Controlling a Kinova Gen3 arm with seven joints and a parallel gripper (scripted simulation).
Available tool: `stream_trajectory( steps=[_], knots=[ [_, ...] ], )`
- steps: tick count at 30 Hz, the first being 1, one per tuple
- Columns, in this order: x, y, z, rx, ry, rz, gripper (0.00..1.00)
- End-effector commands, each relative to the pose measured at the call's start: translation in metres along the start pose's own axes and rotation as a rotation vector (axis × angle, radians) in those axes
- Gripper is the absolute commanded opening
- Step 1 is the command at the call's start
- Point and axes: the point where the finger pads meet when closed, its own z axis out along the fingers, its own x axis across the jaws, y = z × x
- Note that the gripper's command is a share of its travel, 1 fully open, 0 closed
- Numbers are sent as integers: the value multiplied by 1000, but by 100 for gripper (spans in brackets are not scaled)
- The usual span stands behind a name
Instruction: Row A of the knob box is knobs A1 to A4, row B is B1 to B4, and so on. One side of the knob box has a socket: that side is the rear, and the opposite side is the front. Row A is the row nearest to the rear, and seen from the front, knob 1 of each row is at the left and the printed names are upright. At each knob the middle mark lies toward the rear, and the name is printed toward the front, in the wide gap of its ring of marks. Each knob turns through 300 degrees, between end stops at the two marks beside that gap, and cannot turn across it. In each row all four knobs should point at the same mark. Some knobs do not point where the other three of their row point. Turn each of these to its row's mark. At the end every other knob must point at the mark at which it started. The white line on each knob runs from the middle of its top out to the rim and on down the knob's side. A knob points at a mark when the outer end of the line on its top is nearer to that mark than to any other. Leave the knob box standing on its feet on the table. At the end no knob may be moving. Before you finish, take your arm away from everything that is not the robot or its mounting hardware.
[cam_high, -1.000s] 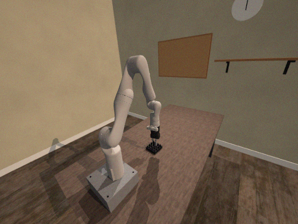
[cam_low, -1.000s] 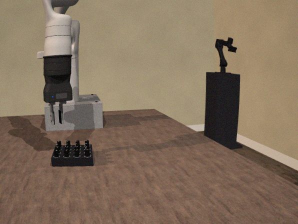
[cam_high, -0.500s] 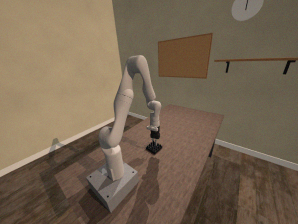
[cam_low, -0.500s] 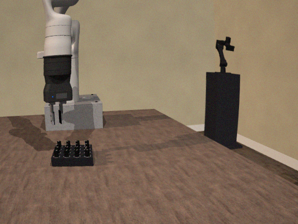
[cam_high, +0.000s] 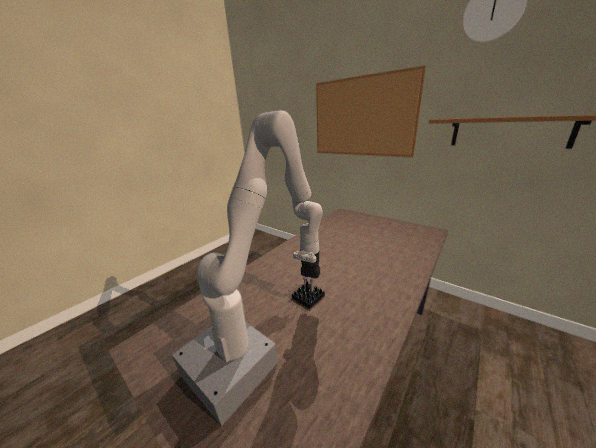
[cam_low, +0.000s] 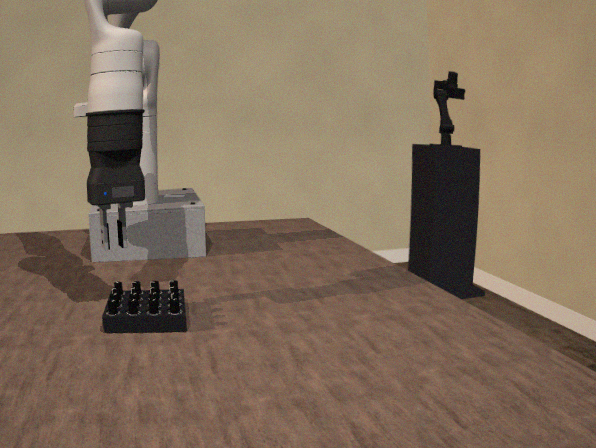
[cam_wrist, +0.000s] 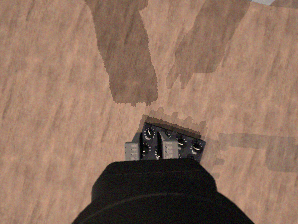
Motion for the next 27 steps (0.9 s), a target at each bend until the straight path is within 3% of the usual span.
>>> stream_trajectory(
  steps=[1, 27],
  knots=[
    [0, 1, -1, -2, 0, 0, 46],
    [0, 0, 14, 0, 0, 0, 46]
  ],
)
